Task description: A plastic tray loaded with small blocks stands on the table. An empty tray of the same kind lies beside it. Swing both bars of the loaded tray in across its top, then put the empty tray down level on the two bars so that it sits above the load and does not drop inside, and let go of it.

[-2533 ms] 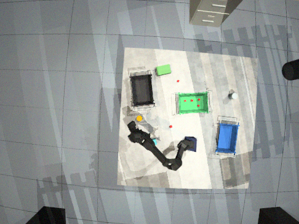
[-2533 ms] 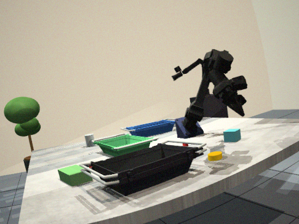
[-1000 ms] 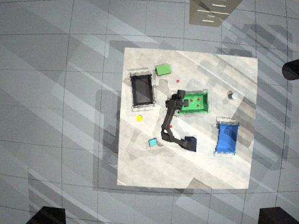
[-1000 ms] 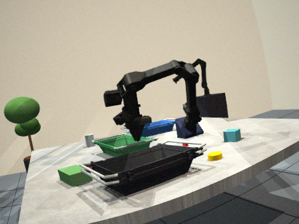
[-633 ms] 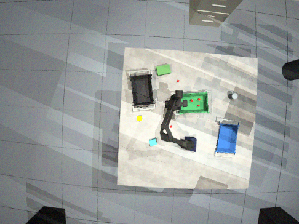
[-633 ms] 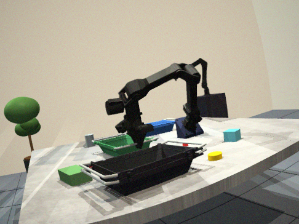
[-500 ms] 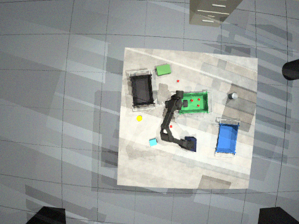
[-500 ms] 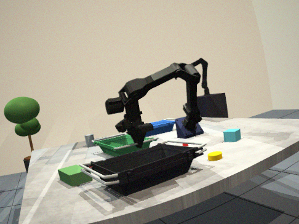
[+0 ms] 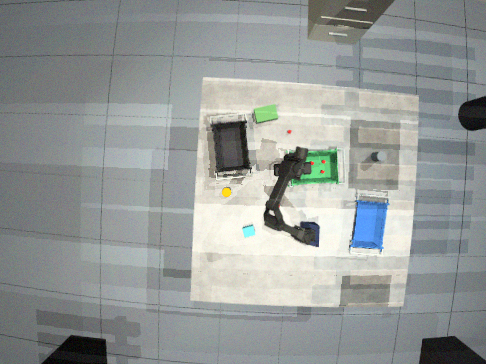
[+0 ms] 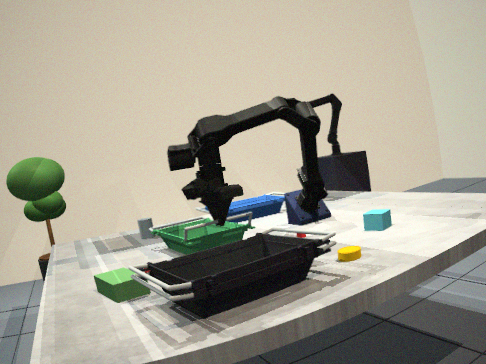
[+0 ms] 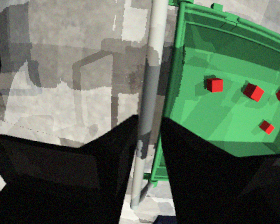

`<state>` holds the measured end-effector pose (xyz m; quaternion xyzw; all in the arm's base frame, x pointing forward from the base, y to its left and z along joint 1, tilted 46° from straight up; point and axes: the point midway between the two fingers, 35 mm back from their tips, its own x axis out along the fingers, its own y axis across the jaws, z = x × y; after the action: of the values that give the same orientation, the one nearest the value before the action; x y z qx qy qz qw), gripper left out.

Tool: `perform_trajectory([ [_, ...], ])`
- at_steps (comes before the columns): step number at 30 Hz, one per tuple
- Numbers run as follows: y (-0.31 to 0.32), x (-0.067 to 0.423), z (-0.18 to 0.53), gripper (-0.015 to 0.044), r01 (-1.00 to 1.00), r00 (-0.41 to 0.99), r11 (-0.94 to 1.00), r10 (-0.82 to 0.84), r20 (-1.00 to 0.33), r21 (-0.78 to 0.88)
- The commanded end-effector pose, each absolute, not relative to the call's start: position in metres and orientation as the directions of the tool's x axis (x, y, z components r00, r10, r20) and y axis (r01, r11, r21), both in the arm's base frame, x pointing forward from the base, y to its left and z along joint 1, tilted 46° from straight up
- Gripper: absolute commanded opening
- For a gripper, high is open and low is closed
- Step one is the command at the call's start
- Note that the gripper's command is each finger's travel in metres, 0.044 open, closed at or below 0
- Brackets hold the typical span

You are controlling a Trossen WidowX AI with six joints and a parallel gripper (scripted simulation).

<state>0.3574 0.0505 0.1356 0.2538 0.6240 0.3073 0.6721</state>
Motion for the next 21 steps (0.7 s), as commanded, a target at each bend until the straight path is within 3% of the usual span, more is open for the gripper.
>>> perform_trajectory([
  [1,0.039,0.361,0.117,0.0081,-0.091,0.024,0.696,0.717,-0.697,0.713],
  [10,0.033,0.364,0.083,0.0081,-0.091,0.024,0.696,0.717,-0.697,0.713],
  [21,0.010,0.365,0.112,0.0081,-0.090,0.023,0.697,0.716,-0.698,0.712],
])
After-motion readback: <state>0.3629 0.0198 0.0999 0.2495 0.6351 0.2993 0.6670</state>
